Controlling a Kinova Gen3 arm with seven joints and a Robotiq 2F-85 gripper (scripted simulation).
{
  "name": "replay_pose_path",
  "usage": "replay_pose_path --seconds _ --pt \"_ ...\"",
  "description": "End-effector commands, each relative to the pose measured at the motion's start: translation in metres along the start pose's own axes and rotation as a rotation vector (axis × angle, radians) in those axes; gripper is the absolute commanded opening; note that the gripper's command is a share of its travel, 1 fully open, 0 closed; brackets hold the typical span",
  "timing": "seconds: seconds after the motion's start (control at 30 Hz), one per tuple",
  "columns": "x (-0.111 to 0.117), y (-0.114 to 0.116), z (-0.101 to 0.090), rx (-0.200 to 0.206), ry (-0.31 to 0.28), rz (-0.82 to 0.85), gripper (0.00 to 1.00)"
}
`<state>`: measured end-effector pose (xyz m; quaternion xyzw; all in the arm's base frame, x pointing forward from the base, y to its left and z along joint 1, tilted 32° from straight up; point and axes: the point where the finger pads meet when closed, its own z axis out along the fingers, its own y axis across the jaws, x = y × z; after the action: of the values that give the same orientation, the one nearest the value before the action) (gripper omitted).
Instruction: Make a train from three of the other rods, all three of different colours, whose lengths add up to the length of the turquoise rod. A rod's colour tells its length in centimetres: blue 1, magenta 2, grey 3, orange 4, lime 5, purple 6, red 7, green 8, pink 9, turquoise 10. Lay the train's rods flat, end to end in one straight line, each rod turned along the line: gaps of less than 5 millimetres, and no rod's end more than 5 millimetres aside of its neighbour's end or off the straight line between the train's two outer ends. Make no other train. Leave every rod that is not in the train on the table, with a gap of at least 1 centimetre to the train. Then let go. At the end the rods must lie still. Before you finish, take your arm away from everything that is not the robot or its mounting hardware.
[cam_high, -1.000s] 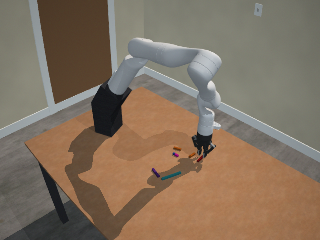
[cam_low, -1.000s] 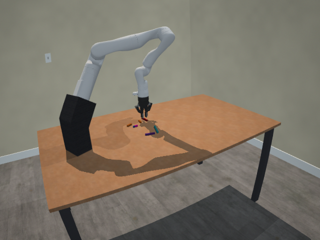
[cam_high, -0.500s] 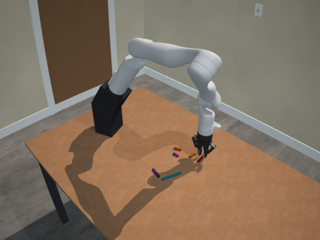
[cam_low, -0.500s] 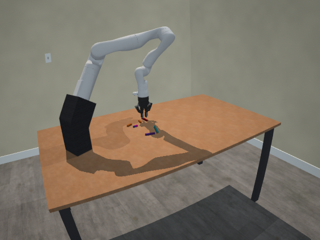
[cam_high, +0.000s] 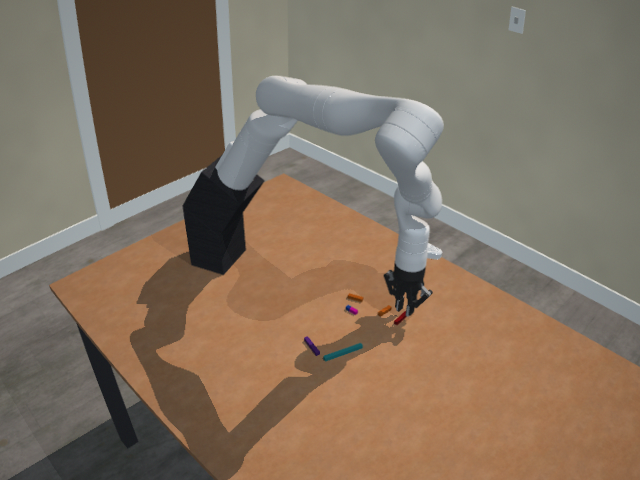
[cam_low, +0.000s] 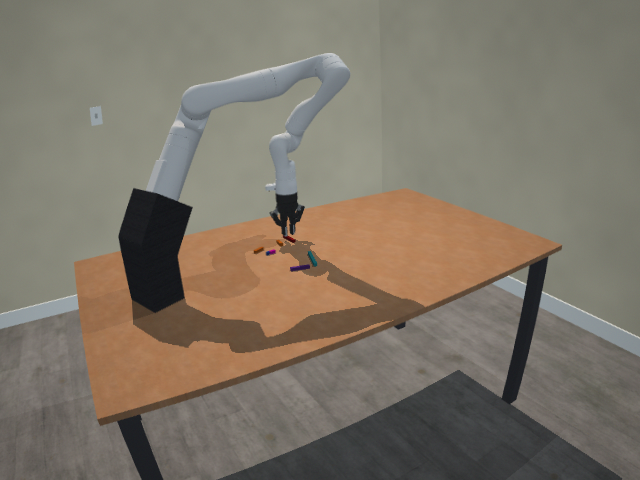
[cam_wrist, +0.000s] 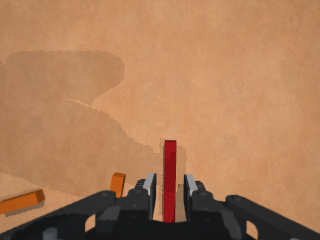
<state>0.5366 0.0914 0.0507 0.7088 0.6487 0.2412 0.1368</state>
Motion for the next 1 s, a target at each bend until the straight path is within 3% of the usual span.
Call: replay_pose_path --seconds 0.0,0.97 --pt "0.000 0.001 0.000 -0.001 0.000 0.000 0.24" --pt "0.000 0.001 0.016 -0.001 0.000 0.000 0.24"
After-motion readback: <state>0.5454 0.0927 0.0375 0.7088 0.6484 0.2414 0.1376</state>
